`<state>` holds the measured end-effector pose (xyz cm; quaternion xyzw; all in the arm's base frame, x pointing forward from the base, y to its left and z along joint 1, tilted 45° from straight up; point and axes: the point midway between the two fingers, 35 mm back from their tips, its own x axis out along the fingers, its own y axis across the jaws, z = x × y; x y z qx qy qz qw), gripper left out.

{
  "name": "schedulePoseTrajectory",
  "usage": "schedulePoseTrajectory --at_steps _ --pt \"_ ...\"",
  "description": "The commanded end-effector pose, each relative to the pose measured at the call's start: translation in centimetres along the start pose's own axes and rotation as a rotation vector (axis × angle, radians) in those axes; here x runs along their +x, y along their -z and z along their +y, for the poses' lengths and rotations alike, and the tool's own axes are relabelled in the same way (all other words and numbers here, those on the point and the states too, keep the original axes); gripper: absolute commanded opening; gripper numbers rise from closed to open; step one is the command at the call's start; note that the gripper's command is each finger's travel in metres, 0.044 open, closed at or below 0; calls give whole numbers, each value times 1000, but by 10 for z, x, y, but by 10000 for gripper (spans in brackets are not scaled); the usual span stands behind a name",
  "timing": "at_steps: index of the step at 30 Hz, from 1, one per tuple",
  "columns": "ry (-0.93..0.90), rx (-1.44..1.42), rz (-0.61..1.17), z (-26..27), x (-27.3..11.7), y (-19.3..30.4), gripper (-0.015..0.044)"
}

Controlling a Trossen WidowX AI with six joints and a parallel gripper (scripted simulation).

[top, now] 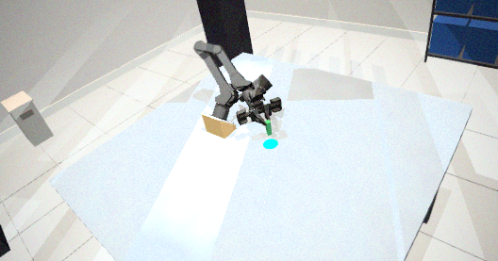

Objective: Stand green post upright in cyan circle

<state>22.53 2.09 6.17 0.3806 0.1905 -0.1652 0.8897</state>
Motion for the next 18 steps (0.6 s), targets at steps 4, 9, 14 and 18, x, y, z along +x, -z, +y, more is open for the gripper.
schedulePoseTrajectory --at_steps 4,9,14,18 --pt "15 -6 -7 -1 0 11 22" --pt "20 -16 -14 -1 0 20 22" --pt "20 -27 -26 -1 -2 28 22" --pt "17 -37 -36 -1 -4 34 22"
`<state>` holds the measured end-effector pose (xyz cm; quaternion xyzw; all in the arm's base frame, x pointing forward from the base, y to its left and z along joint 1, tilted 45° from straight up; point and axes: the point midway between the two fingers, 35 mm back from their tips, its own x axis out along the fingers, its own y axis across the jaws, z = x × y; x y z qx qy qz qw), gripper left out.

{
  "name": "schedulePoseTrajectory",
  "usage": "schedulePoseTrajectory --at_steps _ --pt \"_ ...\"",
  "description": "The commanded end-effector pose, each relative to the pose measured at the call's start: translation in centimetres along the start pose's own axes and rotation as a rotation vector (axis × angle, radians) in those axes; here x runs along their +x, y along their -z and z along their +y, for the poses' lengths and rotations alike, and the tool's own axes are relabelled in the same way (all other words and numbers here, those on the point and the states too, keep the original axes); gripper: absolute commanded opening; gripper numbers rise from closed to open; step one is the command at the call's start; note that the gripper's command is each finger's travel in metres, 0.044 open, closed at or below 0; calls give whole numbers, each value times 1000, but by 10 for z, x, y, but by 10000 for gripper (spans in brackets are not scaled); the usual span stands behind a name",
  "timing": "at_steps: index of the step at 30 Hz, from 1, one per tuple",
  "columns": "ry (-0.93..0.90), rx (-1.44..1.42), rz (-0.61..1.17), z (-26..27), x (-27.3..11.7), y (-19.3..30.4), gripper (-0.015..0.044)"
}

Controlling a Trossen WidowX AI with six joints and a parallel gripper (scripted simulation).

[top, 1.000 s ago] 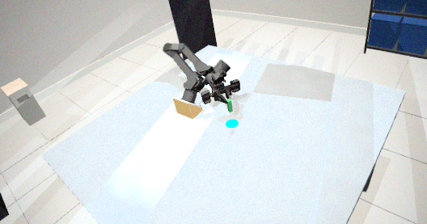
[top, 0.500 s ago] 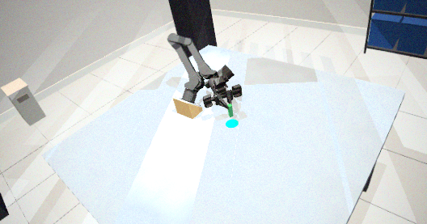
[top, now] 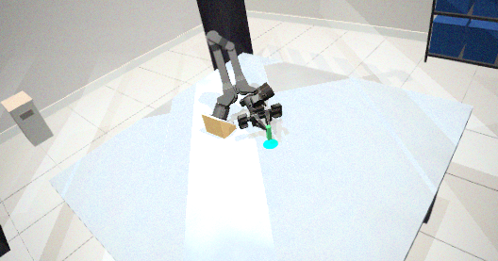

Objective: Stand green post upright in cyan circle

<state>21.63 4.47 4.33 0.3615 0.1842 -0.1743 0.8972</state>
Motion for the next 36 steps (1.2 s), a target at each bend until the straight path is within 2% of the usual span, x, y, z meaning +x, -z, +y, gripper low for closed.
schedulePoseTrajectory --at_steps 1,31,36 --pt "0 -4 -11 -1 -1 4 22" --pt "0 -6 -2 1 6 23 22" --pt "0 -6 -2 1 6 23 154"
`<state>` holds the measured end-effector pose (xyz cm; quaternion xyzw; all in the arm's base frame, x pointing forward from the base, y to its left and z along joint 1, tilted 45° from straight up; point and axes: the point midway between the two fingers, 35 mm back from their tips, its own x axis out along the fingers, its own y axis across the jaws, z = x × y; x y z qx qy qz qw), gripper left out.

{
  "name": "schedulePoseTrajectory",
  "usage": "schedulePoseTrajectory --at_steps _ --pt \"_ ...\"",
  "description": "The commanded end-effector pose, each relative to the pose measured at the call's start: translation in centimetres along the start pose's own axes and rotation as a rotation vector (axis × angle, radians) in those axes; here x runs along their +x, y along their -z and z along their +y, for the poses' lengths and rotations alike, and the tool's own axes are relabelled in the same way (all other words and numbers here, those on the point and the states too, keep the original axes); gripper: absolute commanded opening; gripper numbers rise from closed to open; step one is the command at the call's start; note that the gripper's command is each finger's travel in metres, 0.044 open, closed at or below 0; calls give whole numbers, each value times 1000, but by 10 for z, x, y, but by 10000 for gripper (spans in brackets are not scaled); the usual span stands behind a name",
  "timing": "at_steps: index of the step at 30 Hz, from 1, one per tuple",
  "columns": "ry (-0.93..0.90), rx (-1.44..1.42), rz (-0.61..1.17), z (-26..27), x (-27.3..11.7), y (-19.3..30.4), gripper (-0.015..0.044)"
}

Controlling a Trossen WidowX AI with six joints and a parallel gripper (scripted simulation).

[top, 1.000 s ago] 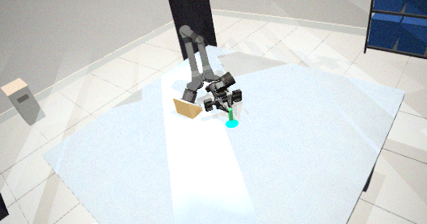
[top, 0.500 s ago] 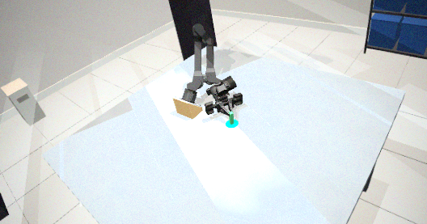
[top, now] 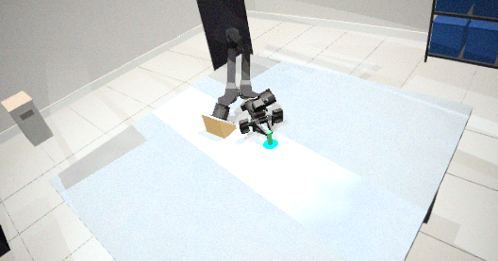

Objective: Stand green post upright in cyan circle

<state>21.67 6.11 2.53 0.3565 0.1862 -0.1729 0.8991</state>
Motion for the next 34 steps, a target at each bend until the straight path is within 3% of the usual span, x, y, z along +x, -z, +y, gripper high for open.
schedulePoseTrajectory --at_steps 1,10,34 --pt "0 6 -4 0 0 -1 180" --pt "0 6 -4 0 0 -1 400" --pt "-11 -5 -9 1 -3 -57 400"
